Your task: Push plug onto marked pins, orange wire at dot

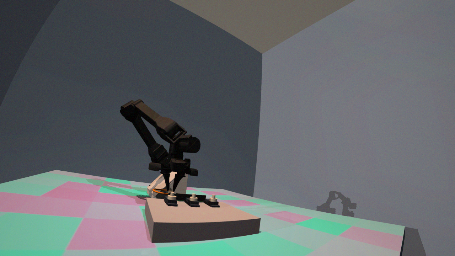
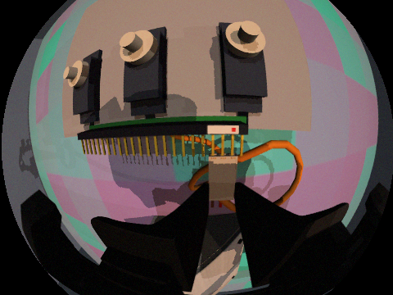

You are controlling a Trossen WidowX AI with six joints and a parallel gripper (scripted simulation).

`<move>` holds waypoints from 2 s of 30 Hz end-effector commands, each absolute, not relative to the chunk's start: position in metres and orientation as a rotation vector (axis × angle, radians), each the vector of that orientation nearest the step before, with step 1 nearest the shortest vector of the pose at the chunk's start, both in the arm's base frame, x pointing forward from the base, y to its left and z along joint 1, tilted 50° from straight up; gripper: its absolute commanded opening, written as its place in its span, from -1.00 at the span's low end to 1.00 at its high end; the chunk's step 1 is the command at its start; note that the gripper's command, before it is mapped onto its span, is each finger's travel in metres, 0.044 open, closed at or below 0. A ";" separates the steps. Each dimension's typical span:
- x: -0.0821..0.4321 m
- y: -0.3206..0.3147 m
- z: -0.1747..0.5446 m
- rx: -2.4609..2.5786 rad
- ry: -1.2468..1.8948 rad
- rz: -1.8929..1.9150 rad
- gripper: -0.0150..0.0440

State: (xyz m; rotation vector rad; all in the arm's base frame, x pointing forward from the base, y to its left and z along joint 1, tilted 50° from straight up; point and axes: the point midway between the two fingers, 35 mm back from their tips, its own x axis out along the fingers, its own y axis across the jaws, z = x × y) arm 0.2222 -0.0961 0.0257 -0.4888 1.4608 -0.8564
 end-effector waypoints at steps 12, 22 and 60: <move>0.233 -0.099 0.028 -0.491 1.457 -0.857 -0.49; 0.239 -0.100 0.029 -0.491 1.457 -0.857 -0.49; 0.243 -0.055 0.064 -0.489 1.458 -0.854 1.00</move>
